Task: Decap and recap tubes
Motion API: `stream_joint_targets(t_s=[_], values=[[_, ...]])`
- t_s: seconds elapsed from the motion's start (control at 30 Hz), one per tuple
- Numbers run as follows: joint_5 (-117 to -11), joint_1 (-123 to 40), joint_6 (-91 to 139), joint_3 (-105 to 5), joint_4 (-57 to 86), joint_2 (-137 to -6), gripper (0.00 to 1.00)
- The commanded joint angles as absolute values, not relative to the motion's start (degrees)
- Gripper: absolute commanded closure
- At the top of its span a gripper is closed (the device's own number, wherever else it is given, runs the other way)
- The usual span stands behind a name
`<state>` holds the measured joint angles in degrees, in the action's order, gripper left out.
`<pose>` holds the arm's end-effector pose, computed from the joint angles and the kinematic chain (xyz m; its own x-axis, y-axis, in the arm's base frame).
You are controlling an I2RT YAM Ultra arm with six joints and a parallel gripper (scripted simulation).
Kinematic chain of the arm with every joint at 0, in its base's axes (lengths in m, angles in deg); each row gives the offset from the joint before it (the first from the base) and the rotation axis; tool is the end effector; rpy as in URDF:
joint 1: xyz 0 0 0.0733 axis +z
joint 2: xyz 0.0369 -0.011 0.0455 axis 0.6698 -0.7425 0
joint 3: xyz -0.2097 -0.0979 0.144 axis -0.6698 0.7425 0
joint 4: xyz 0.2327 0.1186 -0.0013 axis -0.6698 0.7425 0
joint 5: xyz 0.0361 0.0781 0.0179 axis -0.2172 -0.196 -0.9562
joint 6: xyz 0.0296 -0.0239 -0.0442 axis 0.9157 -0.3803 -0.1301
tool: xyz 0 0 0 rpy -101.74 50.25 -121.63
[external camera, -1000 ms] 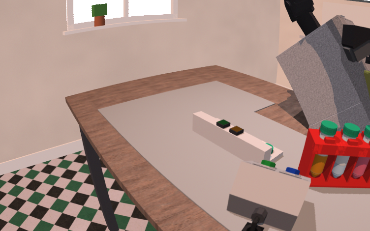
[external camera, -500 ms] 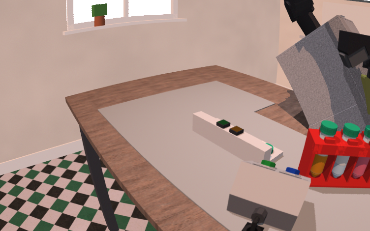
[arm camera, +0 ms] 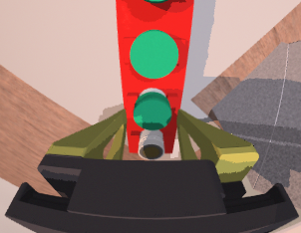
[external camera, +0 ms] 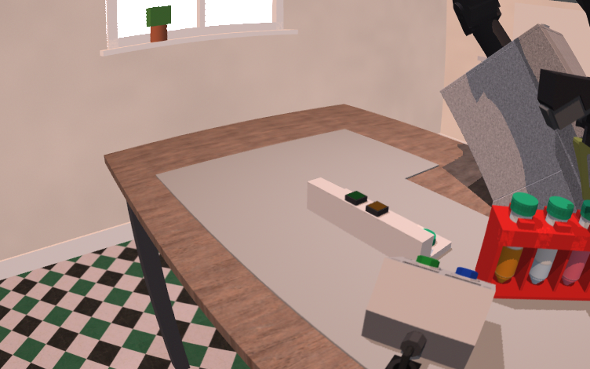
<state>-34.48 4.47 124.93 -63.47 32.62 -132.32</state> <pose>0.2302 0.2144 -0.1442 -0.6623 0.5474 -0.5115 0.7462 0.5426 -0.3856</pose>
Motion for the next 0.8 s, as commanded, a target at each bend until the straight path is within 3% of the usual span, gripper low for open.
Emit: stream_joint_targets(t_s=[0.0,0.7,0.73,0.77], values=[[-34.0,4.7,124.7,-63.6,32.4,-132.0,0.51],[-33.6,3.8,123.9,-63.1,30.7,-132.9,0.51],[-33.6,3.8,123.9,-63.1,30.7,-132.9,1.00],[-33.6,3.8,123.9,-63.1,30.7,-132.9,1.00]])
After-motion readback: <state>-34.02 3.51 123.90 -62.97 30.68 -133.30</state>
